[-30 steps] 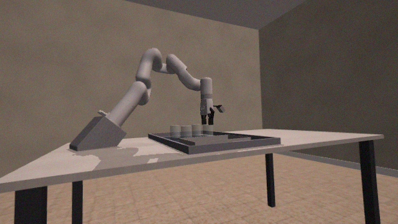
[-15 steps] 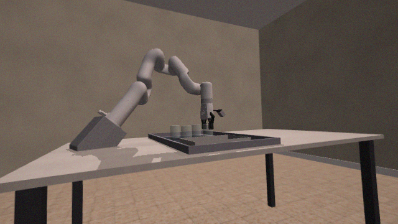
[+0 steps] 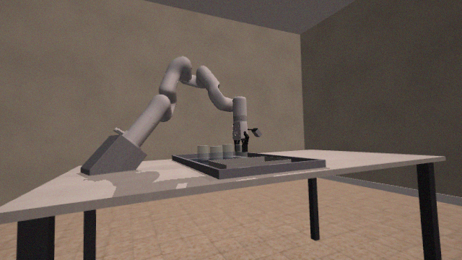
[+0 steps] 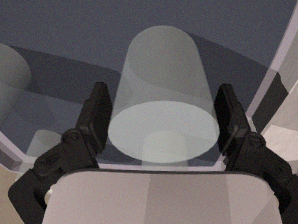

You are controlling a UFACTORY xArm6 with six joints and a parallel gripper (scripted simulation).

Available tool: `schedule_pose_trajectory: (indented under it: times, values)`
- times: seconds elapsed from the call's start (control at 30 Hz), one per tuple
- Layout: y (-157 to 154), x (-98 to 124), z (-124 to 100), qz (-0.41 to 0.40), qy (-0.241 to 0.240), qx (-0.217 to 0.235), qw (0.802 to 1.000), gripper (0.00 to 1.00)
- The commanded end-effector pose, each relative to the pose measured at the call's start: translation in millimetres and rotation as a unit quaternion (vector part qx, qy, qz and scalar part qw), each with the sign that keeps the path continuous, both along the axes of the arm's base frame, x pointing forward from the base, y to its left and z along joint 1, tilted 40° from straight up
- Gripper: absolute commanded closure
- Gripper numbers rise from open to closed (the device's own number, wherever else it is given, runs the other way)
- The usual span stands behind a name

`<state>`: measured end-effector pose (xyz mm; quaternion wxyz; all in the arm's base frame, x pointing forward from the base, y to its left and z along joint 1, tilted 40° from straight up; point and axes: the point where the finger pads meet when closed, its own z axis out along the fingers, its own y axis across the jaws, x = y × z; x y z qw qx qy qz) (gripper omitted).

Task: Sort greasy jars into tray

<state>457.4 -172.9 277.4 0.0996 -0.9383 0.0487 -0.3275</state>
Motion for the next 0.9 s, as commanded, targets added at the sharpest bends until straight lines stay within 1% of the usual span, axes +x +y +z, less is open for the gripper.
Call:
schedule_pose_trajectory:
  times: [0.0,0.2,0.23,0.77,0.8,0.87]
  values:
    - [-0.5,0.3,1.5,0.0,-0.001,-0.001,1.0,0.08]
    - [-0.5,0.3,1.5,0.0,-0.001,-0.001,1.0,0.08]
    - [-0.5,0.3,1.5,0.0,-0.001,-0.001,1.0,0.11]
    - [-0.5,0.3,1.5,0.0,-0.001,-0.001,1.0,0.11]
    - [-0.5,0.3,1.5,0.0,-0.001,-0.001,1.0,0.14]
    - [-0.5,0.3,1.5,0.0,-0.001,-0.001,1.0,0.14]
